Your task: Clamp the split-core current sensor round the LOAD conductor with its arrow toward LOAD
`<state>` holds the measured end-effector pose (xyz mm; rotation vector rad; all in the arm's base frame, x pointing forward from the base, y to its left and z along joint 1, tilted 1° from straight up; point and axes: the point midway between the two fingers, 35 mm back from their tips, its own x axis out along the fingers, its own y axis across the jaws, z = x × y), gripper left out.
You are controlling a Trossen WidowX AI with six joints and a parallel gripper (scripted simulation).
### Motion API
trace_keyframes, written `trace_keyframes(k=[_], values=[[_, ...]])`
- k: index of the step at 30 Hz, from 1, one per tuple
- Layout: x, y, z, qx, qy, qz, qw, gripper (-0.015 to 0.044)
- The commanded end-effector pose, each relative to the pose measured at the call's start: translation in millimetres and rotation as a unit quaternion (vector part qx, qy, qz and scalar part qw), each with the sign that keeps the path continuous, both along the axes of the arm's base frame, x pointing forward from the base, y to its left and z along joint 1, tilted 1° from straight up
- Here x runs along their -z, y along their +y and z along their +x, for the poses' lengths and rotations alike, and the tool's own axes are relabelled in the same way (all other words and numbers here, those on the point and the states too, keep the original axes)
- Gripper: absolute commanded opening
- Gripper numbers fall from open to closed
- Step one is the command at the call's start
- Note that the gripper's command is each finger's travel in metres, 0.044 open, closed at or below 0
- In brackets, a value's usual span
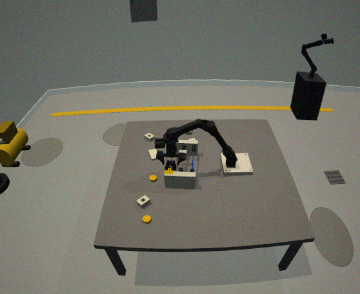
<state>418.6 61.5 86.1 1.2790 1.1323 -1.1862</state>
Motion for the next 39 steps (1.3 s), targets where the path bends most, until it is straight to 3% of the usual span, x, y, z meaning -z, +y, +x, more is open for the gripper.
trace_keyframes(k=[1, 17, 39], values=[[5.2, 0.2, 0.6, 0.0, -0.001, 0.0, 1.0, 0.044], [28.3, 0.2, 2.0, 0.0, -0.001, 0.0, 1.0, 0.044], [24.3, 0.2, 2.0, 0.0, -0.002, 0.0, 1.0, 0.0293]])
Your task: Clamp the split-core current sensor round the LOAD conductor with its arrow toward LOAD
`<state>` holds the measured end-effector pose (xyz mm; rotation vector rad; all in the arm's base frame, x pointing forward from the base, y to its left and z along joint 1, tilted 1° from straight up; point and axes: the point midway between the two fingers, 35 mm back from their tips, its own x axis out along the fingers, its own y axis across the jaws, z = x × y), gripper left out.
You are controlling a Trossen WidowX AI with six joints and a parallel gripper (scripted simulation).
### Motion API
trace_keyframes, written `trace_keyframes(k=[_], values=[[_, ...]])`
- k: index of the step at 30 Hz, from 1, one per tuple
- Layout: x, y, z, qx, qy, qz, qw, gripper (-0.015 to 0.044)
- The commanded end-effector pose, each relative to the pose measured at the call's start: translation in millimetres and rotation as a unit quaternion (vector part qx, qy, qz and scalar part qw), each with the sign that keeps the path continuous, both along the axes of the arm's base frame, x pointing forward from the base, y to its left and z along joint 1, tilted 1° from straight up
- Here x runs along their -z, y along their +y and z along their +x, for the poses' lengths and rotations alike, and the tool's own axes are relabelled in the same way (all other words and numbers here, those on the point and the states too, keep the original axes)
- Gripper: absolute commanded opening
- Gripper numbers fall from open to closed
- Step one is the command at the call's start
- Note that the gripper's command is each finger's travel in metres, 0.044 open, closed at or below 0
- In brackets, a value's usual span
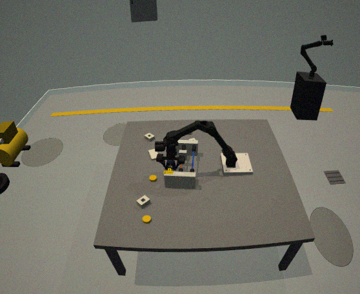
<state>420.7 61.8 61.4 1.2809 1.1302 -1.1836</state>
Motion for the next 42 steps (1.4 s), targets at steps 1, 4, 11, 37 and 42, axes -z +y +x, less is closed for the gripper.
trace_keyframes(k=[1, 4, 11, 37, 42], values=[[-0.4, 0.0, 0.0, 0.0, 0.0, 0.0, 1.0, 0.0287], [-0.4, 0.0, 0.0, 0.0, 0.0, 0.0, 1.0, 0.0208], [-0.4, 0.0, 0.0, 0.0, 0.0, 0.0, 1.0, 0.0024], [-0.4, 0.0, 0.0, 0.0, 0.0, 0.0, 1.0, 0.0], [-0.4, 0.0, 0.0, 0.0, 0.0, 0.0, 1.0, 0.0]])
